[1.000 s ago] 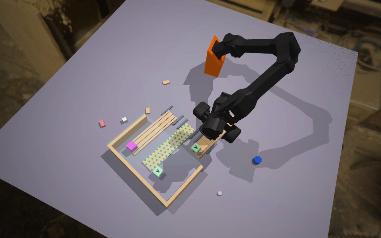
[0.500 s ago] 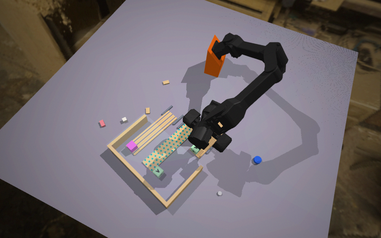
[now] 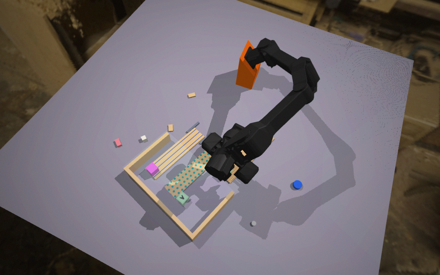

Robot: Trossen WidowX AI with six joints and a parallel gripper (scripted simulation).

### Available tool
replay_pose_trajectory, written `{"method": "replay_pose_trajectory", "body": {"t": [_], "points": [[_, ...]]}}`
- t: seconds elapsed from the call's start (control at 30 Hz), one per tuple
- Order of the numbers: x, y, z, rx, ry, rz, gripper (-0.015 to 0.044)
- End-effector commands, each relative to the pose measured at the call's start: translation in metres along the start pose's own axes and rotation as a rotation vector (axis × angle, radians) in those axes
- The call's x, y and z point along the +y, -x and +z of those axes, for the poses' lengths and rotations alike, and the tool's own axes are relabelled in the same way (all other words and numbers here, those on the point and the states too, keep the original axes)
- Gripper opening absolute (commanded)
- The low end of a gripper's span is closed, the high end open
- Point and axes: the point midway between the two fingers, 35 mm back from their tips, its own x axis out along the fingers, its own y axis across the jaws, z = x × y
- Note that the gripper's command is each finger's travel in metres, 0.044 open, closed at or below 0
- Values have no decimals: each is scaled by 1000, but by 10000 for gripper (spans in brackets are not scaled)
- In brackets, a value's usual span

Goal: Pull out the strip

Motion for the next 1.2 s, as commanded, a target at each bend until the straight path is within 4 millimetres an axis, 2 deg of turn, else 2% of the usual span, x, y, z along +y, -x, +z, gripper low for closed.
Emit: {"method": "replay_pose_trajectory", "body": {"t": [0.0, 0.9, 1.17], "points": [[1, -8, 2, 3, 5, -2, 256], [0, -52, 1, 4, 5, 0, 250], [0, -54, 1, 4, 5, 0, 250]]}}
